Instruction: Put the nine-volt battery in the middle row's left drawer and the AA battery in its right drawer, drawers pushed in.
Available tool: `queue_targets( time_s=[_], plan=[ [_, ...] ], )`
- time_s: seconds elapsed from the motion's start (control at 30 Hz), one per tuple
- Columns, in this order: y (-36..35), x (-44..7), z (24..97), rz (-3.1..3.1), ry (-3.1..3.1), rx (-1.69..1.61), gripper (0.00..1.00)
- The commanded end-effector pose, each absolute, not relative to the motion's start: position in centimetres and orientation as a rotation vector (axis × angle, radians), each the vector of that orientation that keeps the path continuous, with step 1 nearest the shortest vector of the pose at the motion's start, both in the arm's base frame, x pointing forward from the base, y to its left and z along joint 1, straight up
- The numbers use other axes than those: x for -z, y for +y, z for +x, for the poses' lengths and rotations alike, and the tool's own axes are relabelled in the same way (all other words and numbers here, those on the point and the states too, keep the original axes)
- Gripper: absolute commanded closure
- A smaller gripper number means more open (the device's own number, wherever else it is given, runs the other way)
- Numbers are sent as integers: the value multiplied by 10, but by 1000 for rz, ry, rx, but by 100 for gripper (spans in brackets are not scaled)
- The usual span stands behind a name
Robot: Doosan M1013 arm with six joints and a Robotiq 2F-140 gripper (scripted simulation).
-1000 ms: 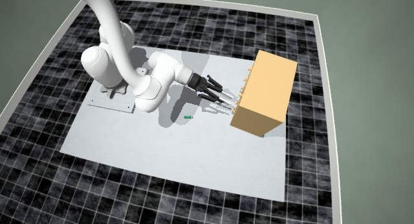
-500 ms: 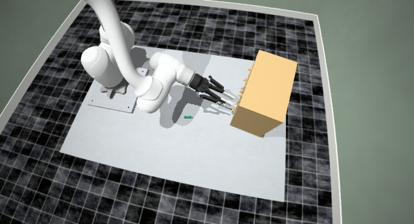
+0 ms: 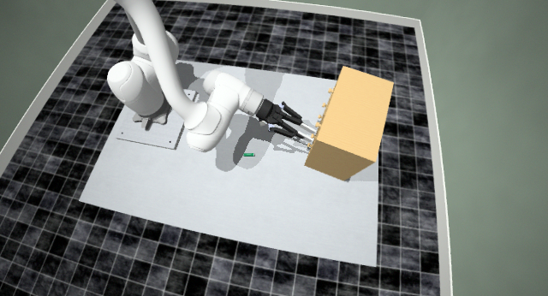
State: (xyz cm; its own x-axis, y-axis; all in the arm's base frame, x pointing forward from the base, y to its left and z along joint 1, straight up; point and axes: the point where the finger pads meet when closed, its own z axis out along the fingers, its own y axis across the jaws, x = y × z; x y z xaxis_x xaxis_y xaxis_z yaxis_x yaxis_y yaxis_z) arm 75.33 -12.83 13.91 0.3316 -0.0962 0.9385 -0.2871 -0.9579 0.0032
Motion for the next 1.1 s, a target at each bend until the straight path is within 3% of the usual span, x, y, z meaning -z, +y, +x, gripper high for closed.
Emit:
queue_targets(
  time_s=[0.0, 0.97, 1.0, 1.07],
  plan=[
    [-129, -139, 755, 2421, -352, -1688, 80],
    [-129, -139, 757, 2421, -352, -1688, 80],
    [-129, -139, 757, 2421, -352, -1688, 92],
    [-129, -139, 757, 2421, -352, -1688, 92]
  ],
)
